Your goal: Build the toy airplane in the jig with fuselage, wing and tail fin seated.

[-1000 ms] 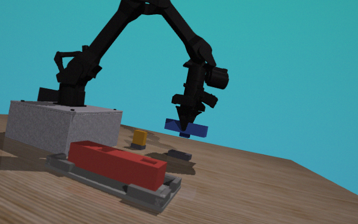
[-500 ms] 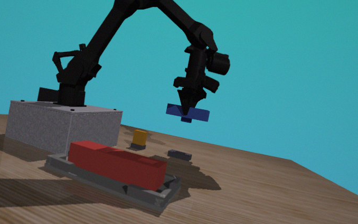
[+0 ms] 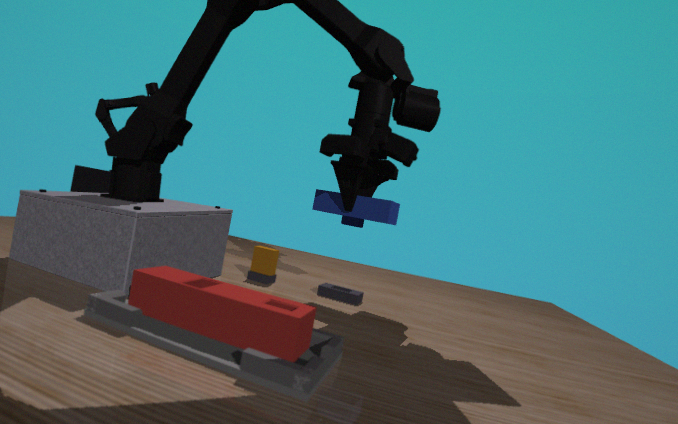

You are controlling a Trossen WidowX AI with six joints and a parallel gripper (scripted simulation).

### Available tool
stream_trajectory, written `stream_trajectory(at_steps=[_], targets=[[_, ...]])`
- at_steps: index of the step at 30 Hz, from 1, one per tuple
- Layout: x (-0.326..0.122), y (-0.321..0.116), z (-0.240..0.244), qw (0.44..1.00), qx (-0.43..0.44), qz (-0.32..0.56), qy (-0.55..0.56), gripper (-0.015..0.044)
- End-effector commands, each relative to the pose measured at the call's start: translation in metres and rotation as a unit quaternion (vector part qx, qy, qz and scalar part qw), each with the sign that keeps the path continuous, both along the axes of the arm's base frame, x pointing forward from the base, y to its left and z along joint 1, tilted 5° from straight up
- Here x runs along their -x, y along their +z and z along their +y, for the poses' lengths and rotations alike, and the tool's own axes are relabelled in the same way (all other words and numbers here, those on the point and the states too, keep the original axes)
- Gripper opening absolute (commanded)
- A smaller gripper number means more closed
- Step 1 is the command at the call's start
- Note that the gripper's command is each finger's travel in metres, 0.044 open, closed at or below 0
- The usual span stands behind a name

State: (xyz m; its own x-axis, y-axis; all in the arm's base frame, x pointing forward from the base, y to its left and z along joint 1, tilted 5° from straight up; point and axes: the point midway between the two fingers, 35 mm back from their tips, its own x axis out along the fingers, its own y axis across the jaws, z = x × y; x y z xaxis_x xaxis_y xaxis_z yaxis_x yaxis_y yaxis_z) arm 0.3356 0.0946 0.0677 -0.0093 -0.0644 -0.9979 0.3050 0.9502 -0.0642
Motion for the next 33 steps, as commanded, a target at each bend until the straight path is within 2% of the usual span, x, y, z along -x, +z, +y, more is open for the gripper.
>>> stream_trajectory(at_steps=[1,33], targets=[[0.000,0.000,-0.013,0.999,-0.001,-0.004,-0.031,0.0000],[0.021,-0.008,-0.116,0.962,0.003,-0.024,-0.273,0.0000]])
